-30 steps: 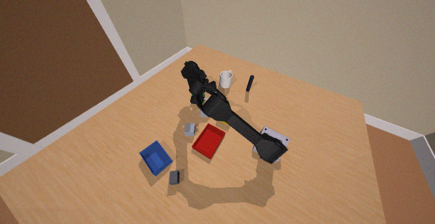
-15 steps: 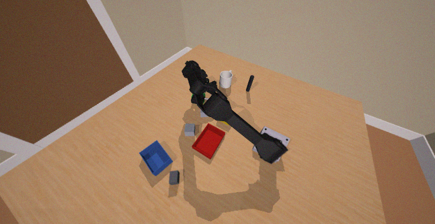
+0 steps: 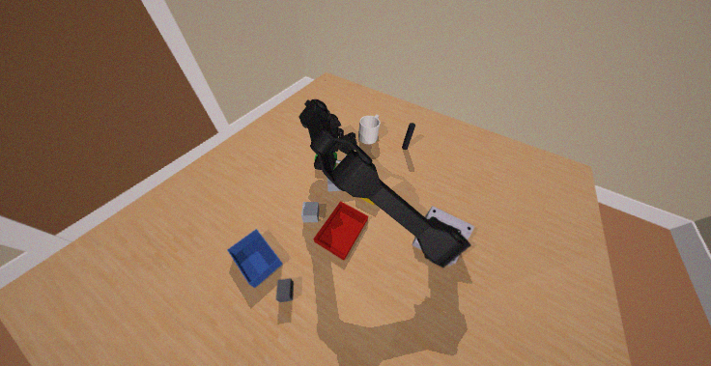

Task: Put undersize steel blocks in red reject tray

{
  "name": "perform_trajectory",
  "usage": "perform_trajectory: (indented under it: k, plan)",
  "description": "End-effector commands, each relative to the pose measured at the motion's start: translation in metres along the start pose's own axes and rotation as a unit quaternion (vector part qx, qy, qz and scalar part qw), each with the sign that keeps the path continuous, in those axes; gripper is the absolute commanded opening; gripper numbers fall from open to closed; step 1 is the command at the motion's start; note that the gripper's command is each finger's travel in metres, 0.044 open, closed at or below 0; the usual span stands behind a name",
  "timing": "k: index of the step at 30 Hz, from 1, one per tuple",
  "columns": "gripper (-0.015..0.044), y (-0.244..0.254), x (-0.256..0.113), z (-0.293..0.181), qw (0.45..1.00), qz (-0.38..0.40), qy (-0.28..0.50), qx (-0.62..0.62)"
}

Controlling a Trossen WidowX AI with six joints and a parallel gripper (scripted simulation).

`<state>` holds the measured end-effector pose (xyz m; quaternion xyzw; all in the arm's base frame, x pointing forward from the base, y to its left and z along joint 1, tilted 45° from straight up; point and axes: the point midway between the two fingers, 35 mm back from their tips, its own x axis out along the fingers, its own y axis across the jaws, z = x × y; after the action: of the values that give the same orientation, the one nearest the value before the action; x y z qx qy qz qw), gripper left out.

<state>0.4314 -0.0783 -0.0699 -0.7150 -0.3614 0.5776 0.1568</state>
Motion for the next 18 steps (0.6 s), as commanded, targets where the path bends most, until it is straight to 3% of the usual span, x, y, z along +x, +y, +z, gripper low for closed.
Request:
perform_trajectory:
  k: [1,18]
  plan:
    - [0.0000,0.0018,-0.0034,0.0014,1.000,0.004,0.003,-0.002]
    - [0.0000,0.0022,-0.0027,0.0066,1.000,0.004,0.002,-0.002]
